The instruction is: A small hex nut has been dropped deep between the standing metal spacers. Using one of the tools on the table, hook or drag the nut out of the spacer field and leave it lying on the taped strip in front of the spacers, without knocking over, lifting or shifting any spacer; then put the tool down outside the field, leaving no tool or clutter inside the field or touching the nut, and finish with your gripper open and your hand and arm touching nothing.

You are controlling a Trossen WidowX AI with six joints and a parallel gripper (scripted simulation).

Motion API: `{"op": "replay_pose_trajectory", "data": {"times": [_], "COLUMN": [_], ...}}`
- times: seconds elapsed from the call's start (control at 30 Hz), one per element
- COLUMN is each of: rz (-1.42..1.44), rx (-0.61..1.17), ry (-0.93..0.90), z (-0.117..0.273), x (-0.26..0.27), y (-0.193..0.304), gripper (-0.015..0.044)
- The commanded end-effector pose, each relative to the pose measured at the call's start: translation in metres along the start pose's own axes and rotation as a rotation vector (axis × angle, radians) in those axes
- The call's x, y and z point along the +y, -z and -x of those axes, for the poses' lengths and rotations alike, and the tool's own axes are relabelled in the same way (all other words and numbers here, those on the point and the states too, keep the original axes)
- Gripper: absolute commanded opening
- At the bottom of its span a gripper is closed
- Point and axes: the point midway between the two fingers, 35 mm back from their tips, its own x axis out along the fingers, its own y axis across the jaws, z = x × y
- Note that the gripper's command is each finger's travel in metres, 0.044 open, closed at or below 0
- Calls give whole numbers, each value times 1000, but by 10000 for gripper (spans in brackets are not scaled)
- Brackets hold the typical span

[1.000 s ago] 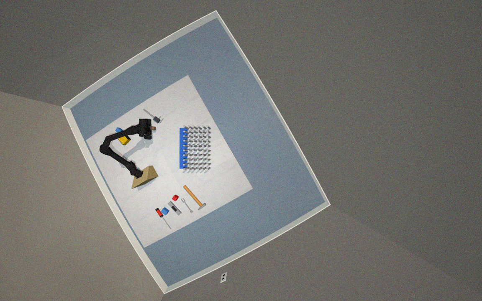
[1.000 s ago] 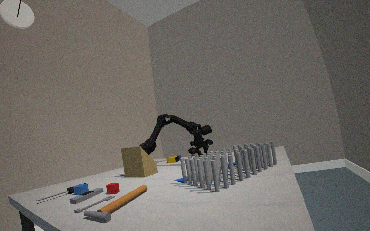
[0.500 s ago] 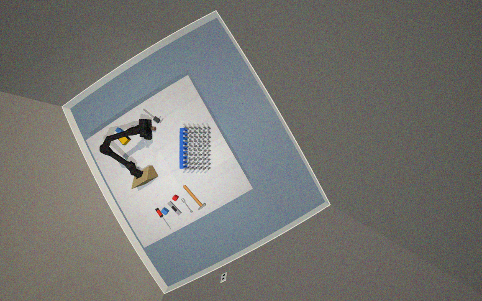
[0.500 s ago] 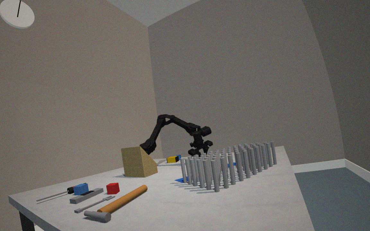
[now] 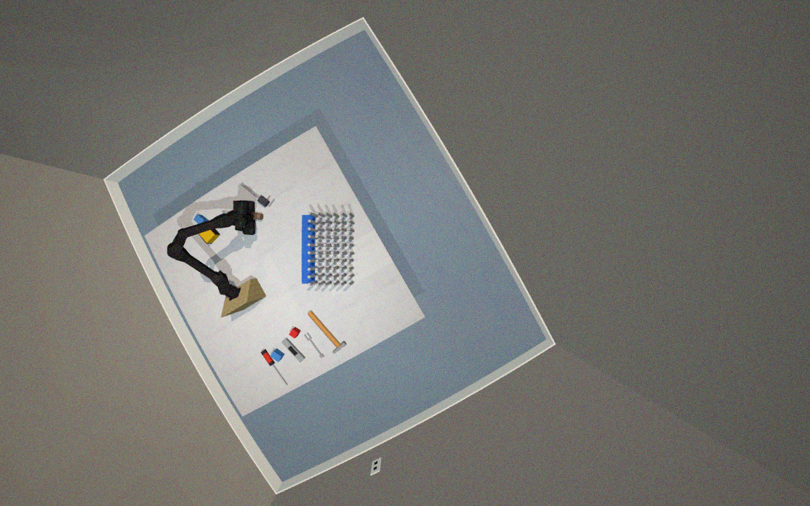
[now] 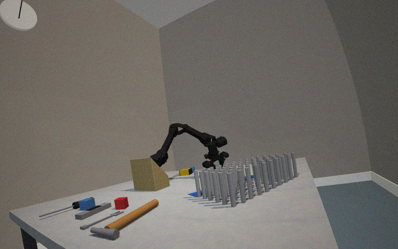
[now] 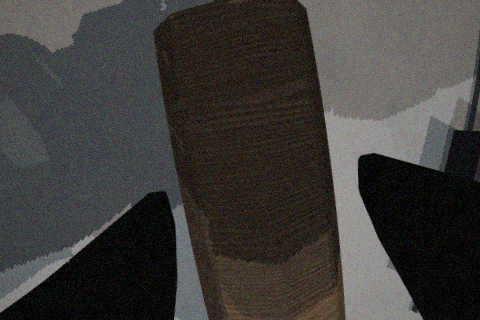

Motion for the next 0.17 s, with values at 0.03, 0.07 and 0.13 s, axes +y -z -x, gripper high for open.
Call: {"op": "replay_pose_trajectory", "data": {"times": [0.03, 0.07, 0.13], "rz": [1, 1, 1], "rx": [0, 0, 0], "ry": [0, 0, 0], "z": [0, 0, 0], "x": [0, 0, 0], "y": [0, 0, 0], "gripper": [341, 368, 420]}}
